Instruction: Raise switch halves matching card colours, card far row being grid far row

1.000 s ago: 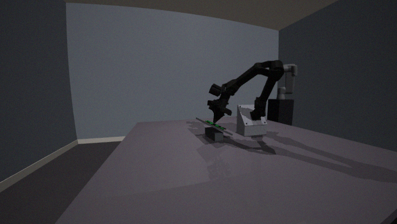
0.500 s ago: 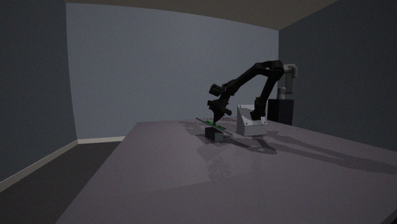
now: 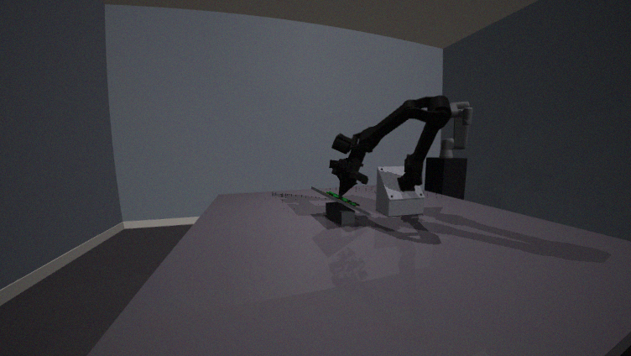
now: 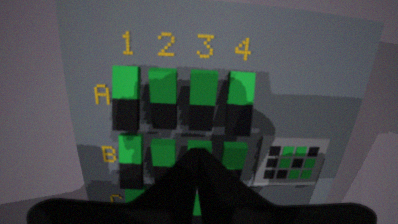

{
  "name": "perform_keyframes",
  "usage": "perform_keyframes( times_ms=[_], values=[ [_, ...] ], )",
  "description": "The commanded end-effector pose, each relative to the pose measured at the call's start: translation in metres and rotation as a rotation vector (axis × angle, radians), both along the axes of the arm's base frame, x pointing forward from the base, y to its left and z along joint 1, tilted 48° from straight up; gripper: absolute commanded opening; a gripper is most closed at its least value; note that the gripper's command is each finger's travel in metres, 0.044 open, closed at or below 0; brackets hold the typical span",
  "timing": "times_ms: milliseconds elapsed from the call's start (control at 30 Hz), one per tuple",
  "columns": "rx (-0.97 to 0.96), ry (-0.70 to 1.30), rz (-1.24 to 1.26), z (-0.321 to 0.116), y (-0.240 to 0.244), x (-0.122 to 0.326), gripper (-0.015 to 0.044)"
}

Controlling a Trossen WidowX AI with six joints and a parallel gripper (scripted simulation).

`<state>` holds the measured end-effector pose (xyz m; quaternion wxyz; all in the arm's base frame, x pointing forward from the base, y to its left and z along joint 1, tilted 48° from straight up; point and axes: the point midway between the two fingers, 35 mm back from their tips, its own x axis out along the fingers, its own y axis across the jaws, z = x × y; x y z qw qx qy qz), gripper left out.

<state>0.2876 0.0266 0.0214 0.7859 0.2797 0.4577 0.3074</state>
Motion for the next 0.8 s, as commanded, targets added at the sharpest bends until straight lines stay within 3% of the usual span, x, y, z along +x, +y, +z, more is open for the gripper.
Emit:
perform_keyframes(
  times_ms=[0, 767],
  values=[
    [-0.004, 0.006, -0.003, -0.0015, 0.0003, -0.0001, 0.0000],
    [-0.004, 0.006, -0.003, -0.0031, 0.0026, 0.0011, 0.0000]
  ],
)
